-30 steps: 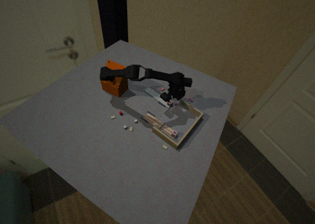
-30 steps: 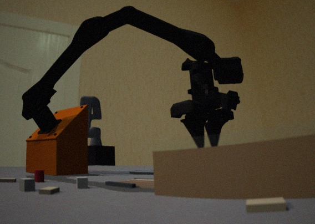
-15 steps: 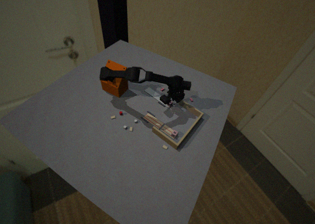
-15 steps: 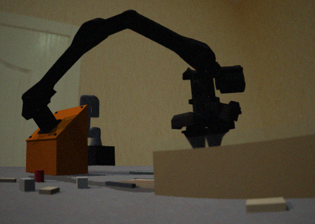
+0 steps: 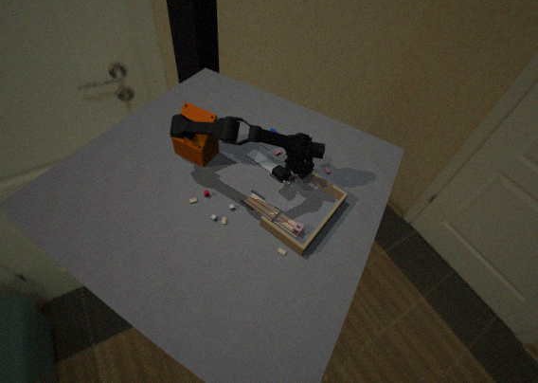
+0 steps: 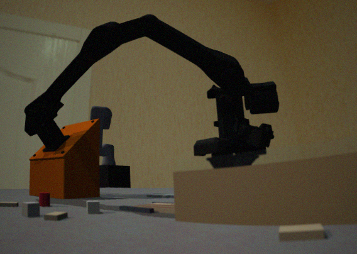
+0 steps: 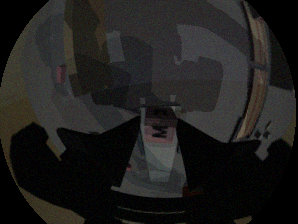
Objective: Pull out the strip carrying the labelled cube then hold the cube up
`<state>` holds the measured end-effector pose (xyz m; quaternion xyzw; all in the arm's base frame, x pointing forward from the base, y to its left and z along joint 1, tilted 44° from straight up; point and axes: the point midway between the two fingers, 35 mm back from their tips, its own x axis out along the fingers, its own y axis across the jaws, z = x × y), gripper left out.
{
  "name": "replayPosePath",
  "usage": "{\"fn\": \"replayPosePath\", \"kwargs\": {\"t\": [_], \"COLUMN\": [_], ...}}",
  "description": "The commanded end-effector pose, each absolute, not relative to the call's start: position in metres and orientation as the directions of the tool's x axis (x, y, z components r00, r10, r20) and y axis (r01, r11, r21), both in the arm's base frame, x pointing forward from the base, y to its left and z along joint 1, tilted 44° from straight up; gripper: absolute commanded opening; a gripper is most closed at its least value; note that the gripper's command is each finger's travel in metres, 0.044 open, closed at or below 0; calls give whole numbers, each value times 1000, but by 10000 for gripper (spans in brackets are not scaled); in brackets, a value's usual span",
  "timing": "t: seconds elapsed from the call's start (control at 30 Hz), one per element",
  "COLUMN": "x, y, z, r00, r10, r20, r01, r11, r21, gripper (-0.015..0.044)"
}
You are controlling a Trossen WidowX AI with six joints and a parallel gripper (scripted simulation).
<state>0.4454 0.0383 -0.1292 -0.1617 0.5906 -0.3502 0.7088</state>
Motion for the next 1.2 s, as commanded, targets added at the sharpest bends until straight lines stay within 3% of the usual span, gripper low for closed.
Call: {"fn": "replayPosePath", "kwargs": {"t": [0.0,0.2,0.33,1.17], "x": [446,446,444,380], "y": [39,39,40,55], "z": [-129,-129,-128,-90], "r00": [58,58,58,56], "r10": [-687,-687,-687,-690], "r20": [-724,-724,-724,-722], "r01": [306,306,305,299], "r11": [703,703,703,702], "r21": [-642,-642,-643,-647], "gripper": [145,105,0,0]}}
